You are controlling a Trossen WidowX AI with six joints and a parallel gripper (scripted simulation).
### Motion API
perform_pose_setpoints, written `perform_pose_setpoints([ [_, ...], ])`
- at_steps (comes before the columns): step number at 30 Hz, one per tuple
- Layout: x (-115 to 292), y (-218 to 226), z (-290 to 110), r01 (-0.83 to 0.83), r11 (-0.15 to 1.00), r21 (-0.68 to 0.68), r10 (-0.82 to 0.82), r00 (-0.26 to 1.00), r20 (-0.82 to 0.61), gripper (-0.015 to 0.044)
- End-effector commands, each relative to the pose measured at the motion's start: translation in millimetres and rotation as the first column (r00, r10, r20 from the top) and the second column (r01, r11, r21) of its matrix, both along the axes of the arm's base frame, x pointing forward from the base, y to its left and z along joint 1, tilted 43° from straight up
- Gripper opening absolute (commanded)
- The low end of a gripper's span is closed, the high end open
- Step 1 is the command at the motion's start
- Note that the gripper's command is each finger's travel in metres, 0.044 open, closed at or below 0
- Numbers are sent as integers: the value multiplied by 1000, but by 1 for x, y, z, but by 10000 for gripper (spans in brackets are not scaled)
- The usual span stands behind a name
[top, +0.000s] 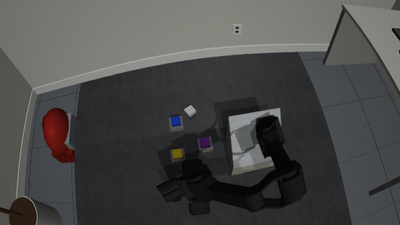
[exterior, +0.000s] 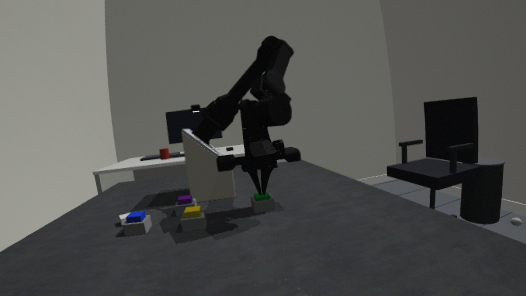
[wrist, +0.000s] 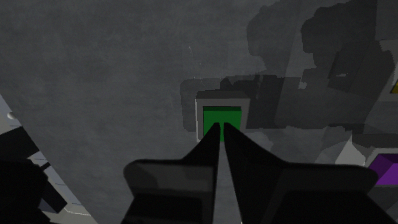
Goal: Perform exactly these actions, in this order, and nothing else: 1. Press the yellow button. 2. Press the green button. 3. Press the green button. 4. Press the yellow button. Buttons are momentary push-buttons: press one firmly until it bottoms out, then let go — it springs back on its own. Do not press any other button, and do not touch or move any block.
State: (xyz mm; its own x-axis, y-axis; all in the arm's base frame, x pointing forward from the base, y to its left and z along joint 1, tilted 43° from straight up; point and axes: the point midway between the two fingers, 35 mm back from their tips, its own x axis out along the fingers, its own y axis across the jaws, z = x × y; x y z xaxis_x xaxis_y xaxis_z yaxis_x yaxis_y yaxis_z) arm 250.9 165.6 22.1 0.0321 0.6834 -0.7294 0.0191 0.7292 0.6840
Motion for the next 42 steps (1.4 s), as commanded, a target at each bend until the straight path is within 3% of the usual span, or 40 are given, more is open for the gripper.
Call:
perform_pose_setpoints([
  [1,0,-14,14,2,1000,-2,-2,1000,1,20],
  [6,-1,-23,24,3,1000,-3,-3,1000,-1,20],
  [11,-2,-62,65,3,1000,-6,-3,1000,-1,20],
  [16,0,-67,64,15,1000,-10,-15,1000,-13,20],
  [22,23,-113,26,61,998,-34,-63,996,-64,20],
  [31,41,-179,-37,5,1000,-16,-5,1000,-1,20],
  [36,41,-180,-42,3,1000,-15,-3,1000,2,20],
  [42,43,-140,-85,3,1000,-11,-3,1000,2,20],
])
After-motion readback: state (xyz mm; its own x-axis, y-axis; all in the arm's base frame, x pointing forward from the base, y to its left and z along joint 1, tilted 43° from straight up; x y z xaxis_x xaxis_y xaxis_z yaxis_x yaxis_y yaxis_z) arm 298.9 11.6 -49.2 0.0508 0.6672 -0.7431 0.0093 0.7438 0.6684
